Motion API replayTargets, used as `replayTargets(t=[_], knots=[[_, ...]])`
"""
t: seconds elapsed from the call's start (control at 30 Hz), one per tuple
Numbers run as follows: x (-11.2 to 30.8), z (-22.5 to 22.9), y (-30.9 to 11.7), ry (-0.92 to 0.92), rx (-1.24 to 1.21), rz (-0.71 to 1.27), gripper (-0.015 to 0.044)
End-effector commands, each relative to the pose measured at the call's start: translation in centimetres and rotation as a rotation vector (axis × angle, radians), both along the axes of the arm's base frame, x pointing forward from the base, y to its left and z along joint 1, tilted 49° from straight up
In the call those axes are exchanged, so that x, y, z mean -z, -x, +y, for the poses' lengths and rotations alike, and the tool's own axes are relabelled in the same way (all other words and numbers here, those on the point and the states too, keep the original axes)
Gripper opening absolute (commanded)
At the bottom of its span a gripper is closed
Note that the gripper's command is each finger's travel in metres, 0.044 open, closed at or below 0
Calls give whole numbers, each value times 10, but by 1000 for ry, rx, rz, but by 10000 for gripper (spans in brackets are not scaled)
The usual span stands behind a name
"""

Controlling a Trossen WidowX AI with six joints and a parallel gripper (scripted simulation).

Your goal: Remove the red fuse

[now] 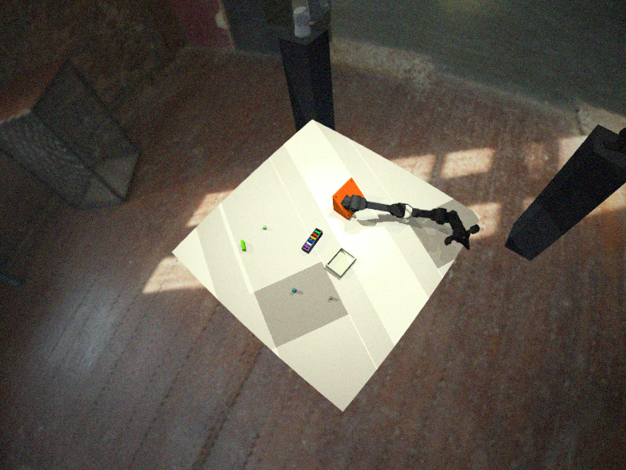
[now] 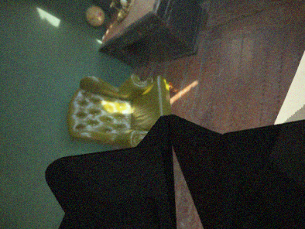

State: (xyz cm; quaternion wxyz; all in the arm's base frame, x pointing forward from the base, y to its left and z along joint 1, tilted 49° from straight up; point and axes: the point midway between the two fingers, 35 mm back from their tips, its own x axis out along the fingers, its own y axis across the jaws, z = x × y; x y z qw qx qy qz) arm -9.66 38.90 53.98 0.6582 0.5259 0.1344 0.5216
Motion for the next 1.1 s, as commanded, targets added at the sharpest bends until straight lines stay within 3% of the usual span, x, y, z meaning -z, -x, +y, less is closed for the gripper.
replayTargets(t=[0.0,0.07,0.3,0.43,0.67,0.97,1.07], knots=[[-1,-1,0,-4,-1,2,26],[-9,-9,-4,-34,-5,20,74],[-72,-86,-44,-314,-43,178,74],[-77,-92,-45,-380,-102,233,74],[-122,-195,-102,-700,-140,409,74],[-133,-313,-176,-1067,-181,618,74],[-130,-330,-185,-1161,-215,659,74]])
